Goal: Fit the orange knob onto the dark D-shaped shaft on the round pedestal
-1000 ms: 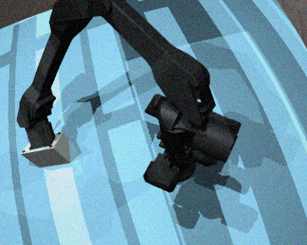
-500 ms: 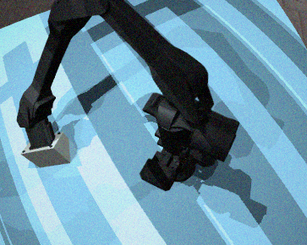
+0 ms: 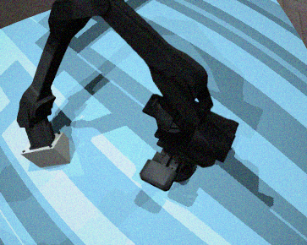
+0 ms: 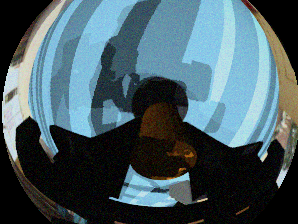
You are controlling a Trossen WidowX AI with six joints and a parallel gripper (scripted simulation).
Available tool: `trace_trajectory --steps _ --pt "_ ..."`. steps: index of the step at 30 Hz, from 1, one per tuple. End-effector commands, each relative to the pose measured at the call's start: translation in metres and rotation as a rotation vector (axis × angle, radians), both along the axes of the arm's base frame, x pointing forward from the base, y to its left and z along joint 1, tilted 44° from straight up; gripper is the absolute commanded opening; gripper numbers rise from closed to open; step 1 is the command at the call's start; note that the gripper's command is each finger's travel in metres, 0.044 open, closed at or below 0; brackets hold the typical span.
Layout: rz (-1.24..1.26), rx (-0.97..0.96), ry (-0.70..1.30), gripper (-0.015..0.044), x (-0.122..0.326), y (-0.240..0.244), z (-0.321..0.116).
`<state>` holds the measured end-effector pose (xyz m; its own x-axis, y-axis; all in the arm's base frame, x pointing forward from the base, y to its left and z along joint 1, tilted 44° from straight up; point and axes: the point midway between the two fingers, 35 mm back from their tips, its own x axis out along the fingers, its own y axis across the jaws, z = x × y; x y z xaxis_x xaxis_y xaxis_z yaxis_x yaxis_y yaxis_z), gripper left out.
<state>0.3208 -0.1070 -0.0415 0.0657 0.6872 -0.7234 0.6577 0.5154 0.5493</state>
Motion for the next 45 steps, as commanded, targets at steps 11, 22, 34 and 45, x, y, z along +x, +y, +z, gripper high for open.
trace_trajectory --steps 11,22,34,45 --pt "-0.003 -0.002 0.003 0.0 0.0012 0.0001 -0.0018" --pt "0.019 -0.004 -0.018 0.0 0.0012 0.0005 -0.0022" --pt "0.001 -0.002 -0.002 0.0 0.0012 0.0007 -0.0024" --pt "-0.004 -0.001 0.003 0.0 0.0002 0.0023 -0.0013"
